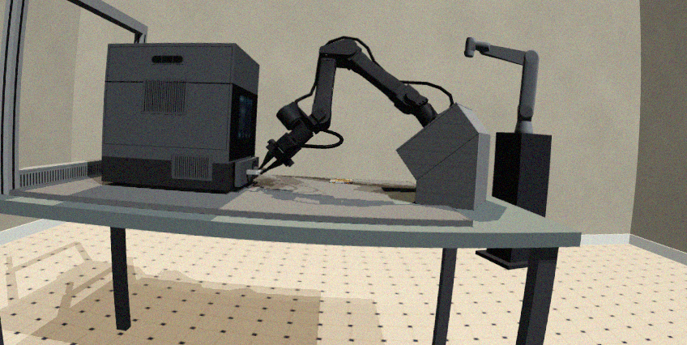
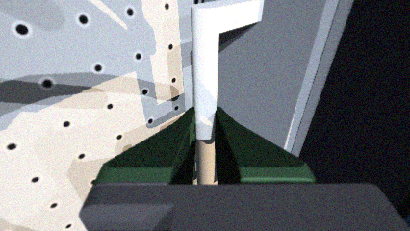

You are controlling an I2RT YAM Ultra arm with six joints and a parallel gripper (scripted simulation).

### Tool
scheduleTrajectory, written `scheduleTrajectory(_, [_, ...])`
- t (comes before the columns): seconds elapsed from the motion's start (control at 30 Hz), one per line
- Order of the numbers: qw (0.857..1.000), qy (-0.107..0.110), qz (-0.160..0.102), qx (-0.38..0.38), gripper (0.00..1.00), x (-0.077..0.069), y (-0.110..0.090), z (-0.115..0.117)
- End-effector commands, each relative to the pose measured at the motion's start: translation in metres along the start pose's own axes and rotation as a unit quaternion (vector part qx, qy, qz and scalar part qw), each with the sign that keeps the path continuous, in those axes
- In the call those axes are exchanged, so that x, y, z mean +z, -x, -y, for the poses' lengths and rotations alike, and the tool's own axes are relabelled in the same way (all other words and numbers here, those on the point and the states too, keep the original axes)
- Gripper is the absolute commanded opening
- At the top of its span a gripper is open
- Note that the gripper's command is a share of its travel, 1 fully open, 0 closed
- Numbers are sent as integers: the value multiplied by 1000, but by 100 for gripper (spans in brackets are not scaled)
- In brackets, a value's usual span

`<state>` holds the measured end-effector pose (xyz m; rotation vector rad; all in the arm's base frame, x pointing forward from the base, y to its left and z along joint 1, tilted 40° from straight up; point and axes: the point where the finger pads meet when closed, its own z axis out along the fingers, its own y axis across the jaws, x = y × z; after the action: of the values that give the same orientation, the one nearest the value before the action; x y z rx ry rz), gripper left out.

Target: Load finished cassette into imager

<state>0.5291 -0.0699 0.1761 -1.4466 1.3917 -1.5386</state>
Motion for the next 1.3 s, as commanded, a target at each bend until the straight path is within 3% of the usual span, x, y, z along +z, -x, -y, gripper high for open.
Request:
scheduleTrajectory(0.0, [1000,3,-1,1,0,-7,-1,1])
scheduleTrajectory(0.03, [1000,3,-1,1,0,-7,-1,1])
scheduleTrajectory(0.07, [1000,-2,-3,8,0,-4,-1,22])
scheduleTrajectory(0.2, [998,59,-3,8,0,-8,-1,18])
scheduleTrajectory(0.33, [998,60,-3,8,0,-12,-1,14])
scheduleTrajectory(0.37, [997,80,3,2,0,-18,4,-7])
scheduleTrajectory(1.27, [997,80,3,2,0,-39,3,-29])
